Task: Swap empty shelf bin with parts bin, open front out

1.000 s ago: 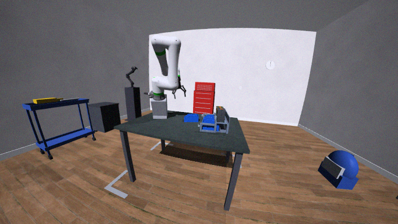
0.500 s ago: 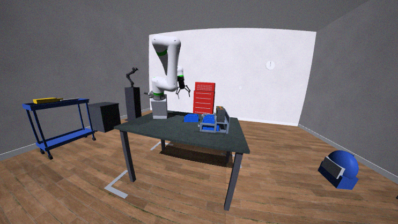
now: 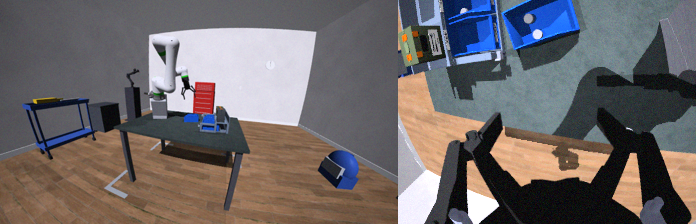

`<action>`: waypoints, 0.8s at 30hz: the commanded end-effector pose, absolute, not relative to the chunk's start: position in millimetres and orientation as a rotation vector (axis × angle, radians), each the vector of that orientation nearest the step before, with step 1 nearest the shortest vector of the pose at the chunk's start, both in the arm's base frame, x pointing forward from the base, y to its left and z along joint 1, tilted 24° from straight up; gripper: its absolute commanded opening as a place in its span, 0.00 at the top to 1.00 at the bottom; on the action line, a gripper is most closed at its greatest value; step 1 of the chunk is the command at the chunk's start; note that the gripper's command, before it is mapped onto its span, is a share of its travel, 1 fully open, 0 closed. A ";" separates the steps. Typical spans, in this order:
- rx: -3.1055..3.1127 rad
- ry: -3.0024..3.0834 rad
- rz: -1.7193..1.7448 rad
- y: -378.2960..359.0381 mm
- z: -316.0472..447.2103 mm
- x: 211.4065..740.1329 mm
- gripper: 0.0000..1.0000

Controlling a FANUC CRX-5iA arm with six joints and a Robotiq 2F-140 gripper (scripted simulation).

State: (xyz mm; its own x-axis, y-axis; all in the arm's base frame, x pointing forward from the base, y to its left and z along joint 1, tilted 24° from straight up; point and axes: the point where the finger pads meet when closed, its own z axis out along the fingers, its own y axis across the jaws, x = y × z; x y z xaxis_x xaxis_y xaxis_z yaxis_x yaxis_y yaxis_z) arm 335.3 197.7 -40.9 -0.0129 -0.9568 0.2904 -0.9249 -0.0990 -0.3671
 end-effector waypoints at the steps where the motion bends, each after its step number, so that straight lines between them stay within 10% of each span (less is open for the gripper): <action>1: -1.977 2.157 -0.723 189.9 -35.5 366.7 0.00; 24: -1.128 2.468 -0.639 105.5 -0.3 483.3 0.00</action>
State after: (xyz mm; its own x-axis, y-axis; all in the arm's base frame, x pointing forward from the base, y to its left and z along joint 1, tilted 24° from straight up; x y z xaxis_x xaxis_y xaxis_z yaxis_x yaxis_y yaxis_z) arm 471.7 112.2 -1.6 -0.5984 -0.7964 -0.0869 -0.6525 0.5474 -0.5240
